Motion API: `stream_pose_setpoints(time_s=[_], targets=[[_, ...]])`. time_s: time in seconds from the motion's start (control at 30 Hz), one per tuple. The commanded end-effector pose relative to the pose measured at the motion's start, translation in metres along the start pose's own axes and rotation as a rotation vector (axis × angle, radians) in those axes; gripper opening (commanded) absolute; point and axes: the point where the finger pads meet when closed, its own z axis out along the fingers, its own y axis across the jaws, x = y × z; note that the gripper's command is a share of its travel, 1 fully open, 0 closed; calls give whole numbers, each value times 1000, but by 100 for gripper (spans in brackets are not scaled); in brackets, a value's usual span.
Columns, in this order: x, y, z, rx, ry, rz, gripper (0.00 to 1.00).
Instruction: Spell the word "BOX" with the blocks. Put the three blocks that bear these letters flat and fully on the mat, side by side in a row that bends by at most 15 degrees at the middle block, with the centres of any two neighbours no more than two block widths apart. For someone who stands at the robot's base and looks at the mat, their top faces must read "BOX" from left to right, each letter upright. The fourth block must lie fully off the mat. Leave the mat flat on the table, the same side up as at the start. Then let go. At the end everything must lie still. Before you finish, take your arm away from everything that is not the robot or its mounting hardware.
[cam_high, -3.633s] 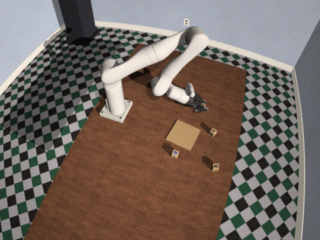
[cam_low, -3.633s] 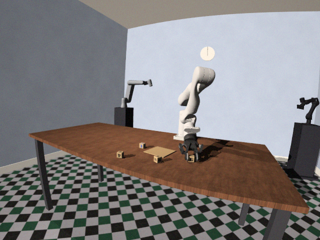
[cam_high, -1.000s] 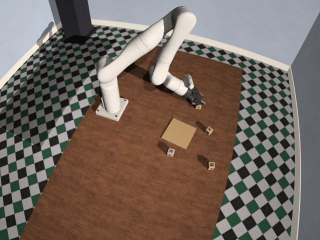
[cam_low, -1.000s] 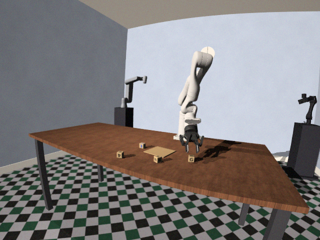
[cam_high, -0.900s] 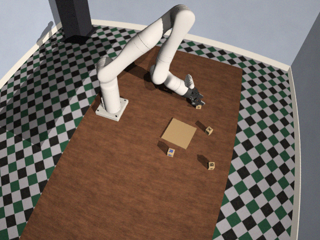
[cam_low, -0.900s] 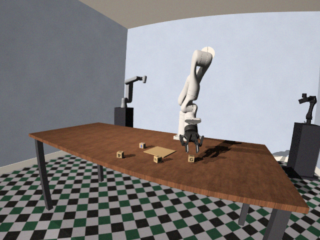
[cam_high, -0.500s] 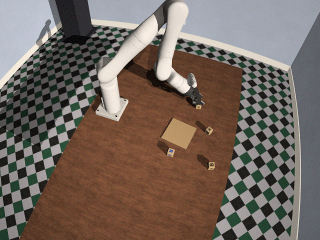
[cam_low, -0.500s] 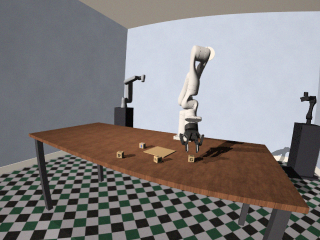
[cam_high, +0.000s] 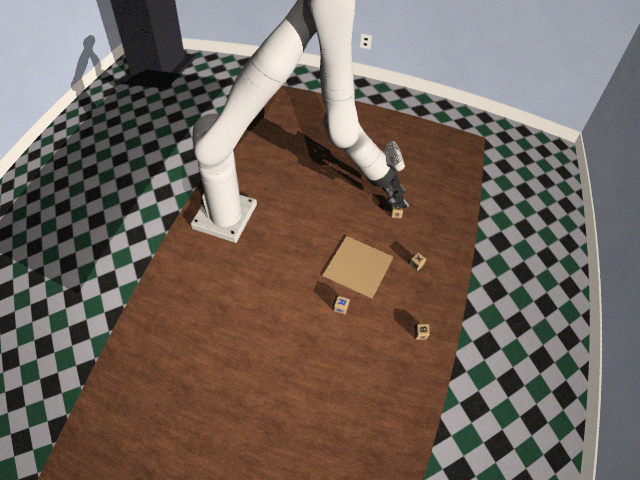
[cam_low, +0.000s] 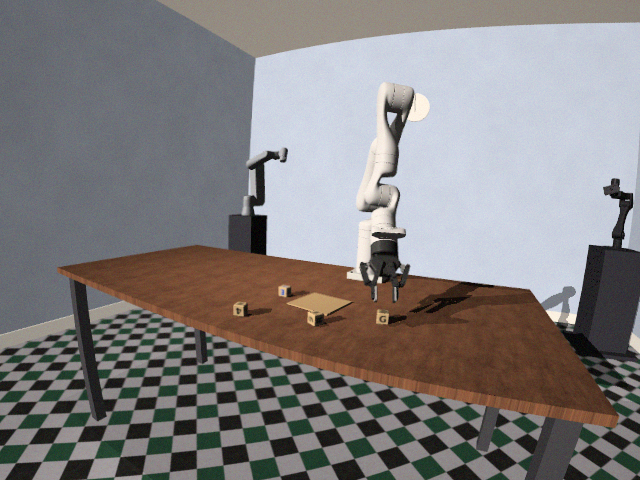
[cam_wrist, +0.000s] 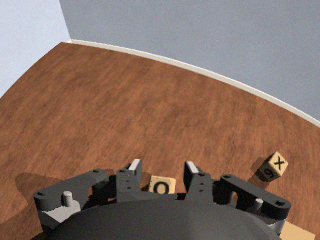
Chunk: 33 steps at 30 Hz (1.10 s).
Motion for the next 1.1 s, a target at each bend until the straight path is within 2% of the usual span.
stream_pose_setpoints(time_s=[0.0, 0.4, 0.47, 0.97, 1.07], targets=[[13, -1, -4, 4, -7, 4, 46], [18, -1, -10, 7, -193, 4, 46], [18, -1, -10, 7, -193, 4, 46], [23, -1, -14, 7, -423, 3, 46], [23, -1, -14, 6, -436, 3, 46]])
